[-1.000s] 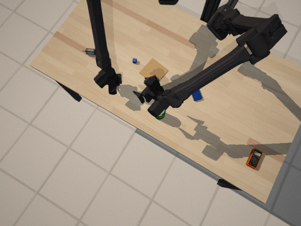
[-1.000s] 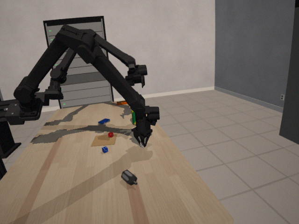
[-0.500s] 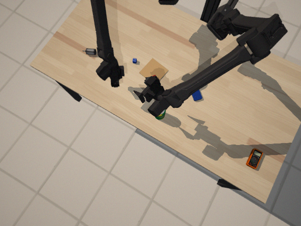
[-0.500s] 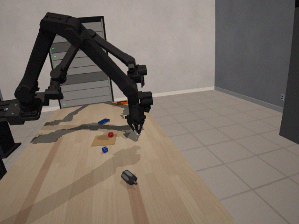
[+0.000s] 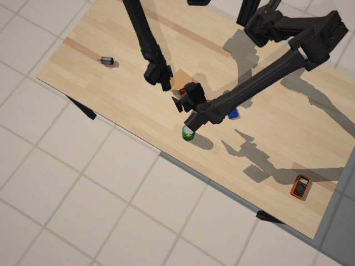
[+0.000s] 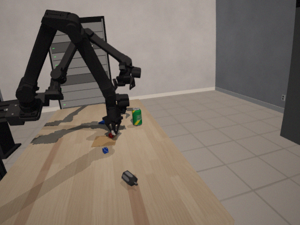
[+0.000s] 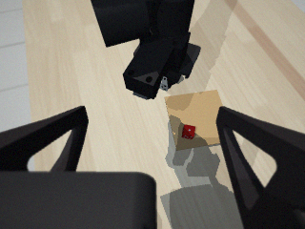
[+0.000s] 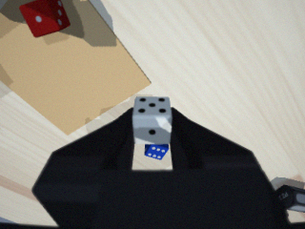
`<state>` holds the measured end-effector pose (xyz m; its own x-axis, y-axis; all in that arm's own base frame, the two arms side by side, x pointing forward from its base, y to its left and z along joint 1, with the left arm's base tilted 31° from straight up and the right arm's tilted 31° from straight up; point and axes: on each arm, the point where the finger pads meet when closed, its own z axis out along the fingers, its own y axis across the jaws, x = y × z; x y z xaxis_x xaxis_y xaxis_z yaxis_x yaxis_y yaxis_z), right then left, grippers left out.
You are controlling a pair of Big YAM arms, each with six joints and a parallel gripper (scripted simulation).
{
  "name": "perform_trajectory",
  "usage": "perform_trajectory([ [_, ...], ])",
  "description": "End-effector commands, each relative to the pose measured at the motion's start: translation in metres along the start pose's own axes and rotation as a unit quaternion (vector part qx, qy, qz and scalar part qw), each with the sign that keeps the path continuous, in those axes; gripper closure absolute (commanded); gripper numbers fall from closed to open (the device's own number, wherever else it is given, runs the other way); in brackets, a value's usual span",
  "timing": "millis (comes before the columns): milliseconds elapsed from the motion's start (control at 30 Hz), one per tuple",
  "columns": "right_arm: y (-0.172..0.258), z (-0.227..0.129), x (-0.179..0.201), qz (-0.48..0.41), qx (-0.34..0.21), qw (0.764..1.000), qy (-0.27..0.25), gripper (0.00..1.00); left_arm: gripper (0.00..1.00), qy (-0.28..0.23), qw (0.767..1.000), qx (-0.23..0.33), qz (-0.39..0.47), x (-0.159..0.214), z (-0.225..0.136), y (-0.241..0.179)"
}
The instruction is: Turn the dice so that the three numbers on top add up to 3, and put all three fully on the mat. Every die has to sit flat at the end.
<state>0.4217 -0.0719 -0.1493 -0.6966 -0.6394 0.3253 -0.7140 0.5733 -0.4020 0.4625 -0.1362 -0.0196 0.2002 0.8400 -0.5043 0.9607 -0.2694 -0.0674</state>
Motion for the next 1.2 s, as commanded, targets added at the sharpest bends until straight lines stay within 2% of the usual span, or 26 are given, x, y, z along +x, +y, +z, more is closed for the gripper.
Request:
perform_trajectory([
  [0,0.048,0.013,-0.007,-0.05,0.01,0.999,-0.009,0.8,0.0,0.004,0.999,0.029,0.028,0.006,-0.025,-0.037],
  [133,0.054,0.026,0.001,-0.05,0.006,0.999,-0.004,0.8,0.0,0.004,0.999,0.033,0.022,0.009,-0.028,-0.052],
  [267,0.039,0.038,-0.005,-0.036,0.011,0.999,-0.009,0.8,0.0,0.006,1.0,0.027,0.009,0.012,-0.031,-0.061],
  [733,0.043,0.046,-0.002,-0.028,0.008,1.0,-0.007,0.8,0.0,0.0,1.0,-0.007,-0.028,0.016,-0.036,-0.074],
  [1167,0.041,0.069,-0.002,-0.028,0.007,1.0,-0.007,0.8,0.0,0.0,0.998,-0.036,-0.06,0.024,-0.038,-0.08],
])
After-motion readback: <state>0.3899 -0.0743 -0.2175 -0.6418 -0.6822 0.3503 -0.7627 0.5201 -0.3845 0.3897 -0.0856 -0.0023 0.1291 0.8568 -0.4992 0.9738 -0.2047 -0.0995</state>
